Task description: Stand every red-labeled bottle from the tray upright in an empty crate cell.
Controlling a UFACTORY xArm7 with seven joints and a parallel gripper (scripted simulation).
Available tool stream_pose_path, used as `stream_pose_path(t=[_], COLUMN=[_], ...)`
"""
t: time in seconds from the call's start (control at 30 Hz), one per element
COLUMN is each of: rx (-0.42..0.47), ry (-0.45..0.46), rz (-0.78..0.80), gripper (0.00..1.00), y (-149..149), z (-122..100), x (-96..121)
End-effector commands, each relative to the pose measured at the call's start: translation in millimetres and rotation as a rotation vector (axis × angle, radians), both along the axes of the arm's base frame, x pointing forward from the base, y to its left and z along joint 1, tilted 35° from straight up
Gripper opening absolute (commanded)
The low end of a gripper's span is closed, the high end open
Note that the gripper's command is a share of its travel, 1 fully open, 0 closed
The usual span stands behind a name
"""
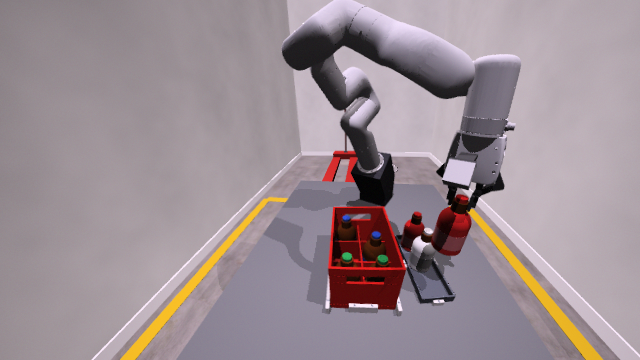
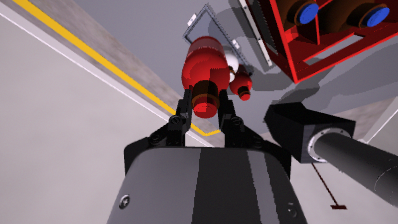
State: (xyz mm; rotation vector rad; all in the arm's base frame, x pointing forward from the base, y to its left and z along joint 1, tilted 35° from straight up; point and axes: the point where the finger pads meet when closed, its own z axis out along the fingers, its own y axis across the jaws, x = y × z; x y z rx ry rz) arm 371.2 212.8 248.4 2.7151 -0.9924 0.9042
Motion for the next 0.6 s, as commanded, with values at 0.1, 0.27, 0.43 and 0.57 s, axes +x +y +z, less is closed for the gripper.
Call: stream_pose_path(t=[0.1, 0.27, 0.43, 0.57], rx=[0.003, 0.003, 0.003, 0.003], ry=[-0.004, -0.004, -0.004, -0.004], rz=[0.003, 0.003, 0.003, 0.003], gripper=[0.00, 0.00, 0.00, 0.00], y=[4.0, 4.8, 4.9, 4.9], z=[7.7, 10.0, 10.4, 10.5], x=[-3.5, -5.0, -5.2, -5.2])
